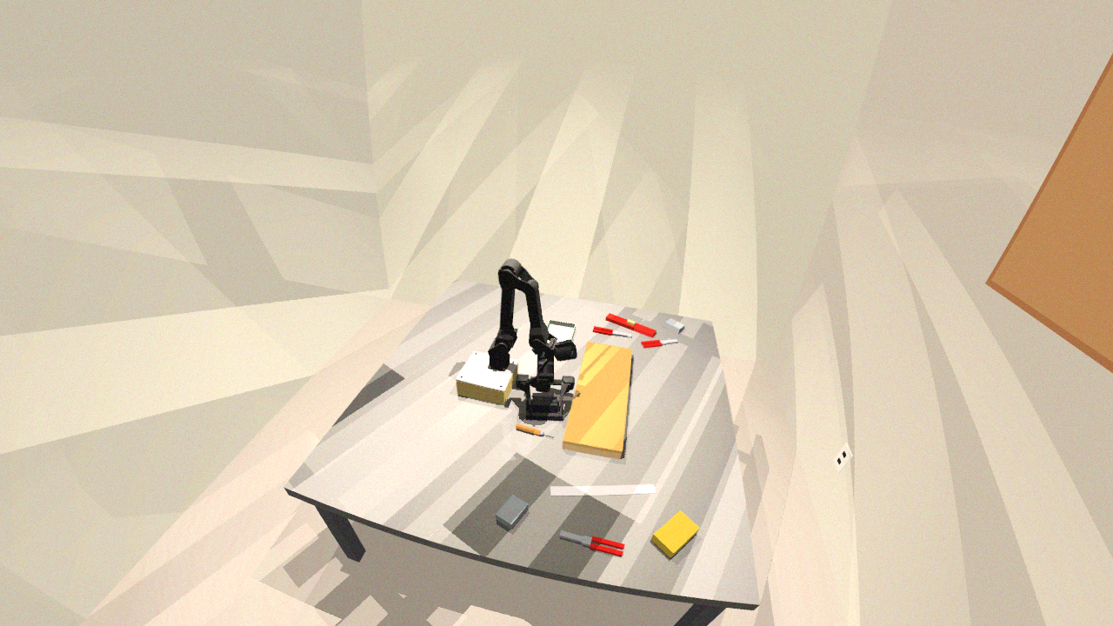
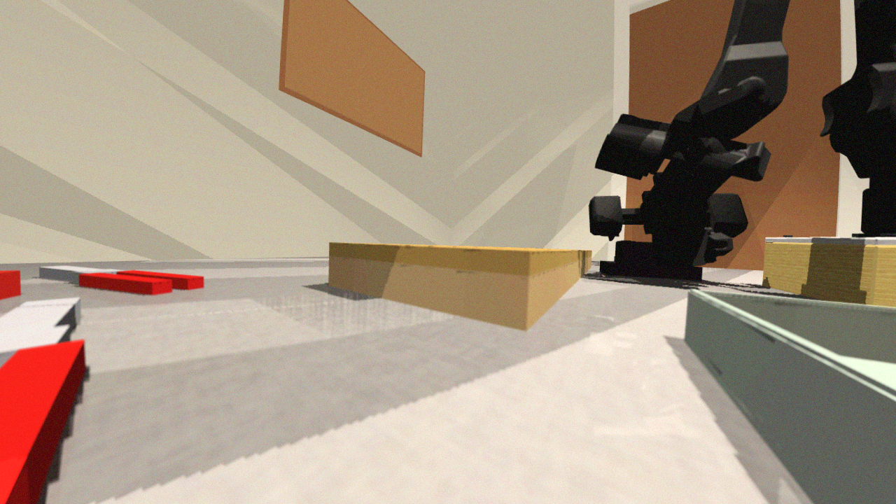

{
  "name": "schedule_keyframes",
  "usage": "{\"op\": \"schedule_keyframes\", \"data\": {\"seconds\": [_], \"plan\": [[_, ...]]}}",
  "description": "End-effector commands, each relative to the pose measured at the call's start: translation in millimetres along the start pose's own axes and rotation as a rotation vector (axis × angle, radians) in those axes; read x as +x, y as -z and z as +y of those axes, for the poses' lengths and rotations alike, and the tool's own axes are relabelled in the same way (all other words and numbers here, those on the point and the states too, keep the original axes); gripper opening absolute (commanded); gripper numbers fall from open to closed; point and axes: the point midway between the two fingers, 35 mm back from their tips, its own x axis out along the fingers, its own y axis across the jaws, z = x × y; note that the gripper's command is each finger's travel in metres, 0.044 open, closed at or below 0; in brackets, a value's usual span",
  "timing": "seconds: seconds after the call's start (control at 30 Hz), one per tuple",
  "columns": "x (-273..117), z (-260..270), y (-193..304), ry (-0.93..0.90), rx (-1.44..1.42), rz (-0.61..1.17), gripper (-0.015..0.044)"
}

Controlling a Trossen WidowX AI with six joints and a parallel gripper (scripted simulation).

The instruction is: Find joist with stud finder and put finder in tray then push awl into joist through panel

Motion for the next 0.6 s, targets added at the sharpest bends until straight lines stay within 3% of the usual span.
{"op": "schedule_keyframes", "data": {"seconds": [0.0, 0.57], "plan": [[-1, 0, 0, 0.000, 0.003, -0.001, 0.0440], [-12, -1, -2, -0.002, 0.004, -0.007, 0.0440]]}}
